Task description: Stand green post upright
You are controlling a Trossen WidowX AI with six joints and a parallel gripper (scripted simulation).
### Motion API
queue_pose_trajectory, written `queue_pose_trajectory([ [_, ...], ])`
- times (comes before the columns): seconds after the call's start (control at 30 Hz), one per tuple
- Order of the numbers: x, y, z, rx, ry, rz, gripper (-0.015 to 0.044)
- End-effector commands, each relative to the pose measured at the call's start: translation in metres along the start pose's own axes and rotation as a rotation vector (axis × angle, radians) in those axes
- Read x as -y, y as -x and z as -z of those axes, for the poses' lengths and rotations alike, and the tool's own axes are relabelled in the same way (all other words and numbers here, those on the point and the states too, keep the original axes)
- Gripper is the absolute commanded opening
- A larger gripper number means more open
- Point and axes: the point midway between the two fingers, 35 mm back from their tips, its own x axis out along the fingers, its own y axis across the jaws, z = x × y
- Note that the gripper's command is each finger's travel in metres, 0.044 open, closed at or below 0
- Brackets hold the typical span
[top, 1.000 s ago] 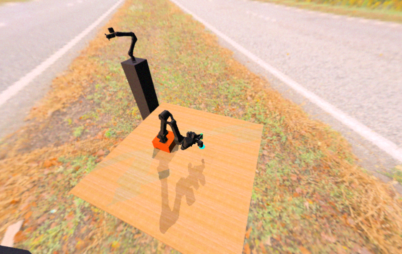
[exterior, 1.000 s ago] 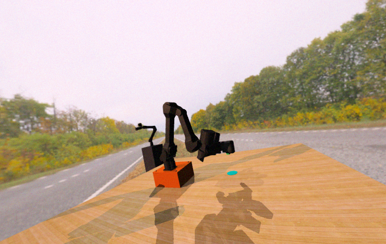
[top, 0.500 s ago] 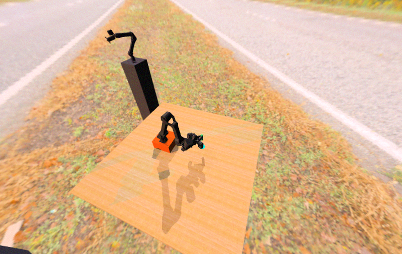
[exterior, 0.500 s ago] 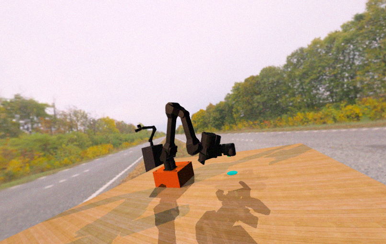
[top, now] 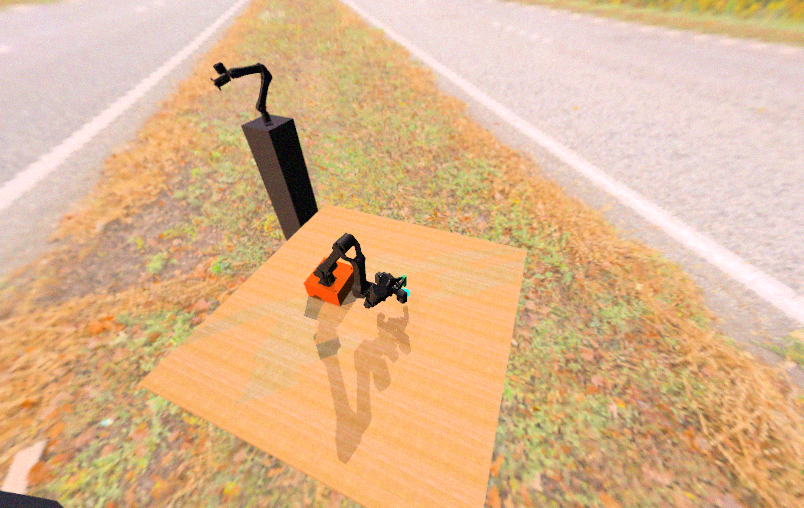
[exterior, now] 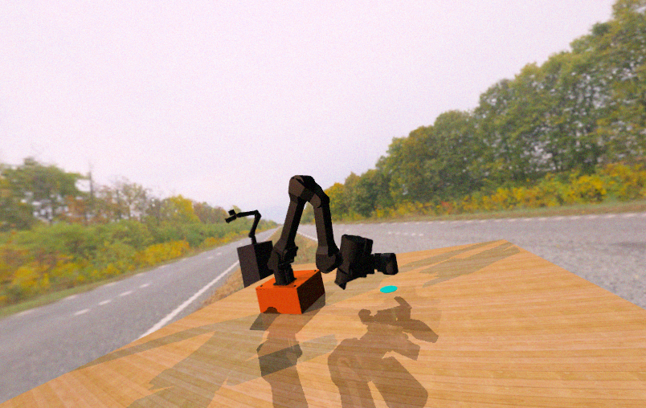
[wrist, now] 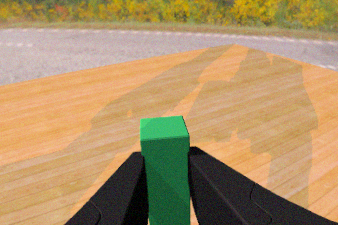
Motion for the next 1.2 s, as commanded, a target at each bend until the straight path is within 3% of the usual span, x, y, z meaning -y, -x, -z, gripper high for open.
queue_pose_trajectory([
  [0.0, -0.001, -0.001, 0.012, 0.000, -0.001, -0.003, 0.0022],
  [0.6, -0.005, -0.004, 0.054, -0.001, -0.004, -0.001, 0.0022],
  [1.0, -0.005, -0.005, 0.055, -0.001, -0.004, 0.000, 0.0022],
  [1.17, -0.005, -0.005, 0.055, -0.001, -0.004, 0.000, 0.0154],
])
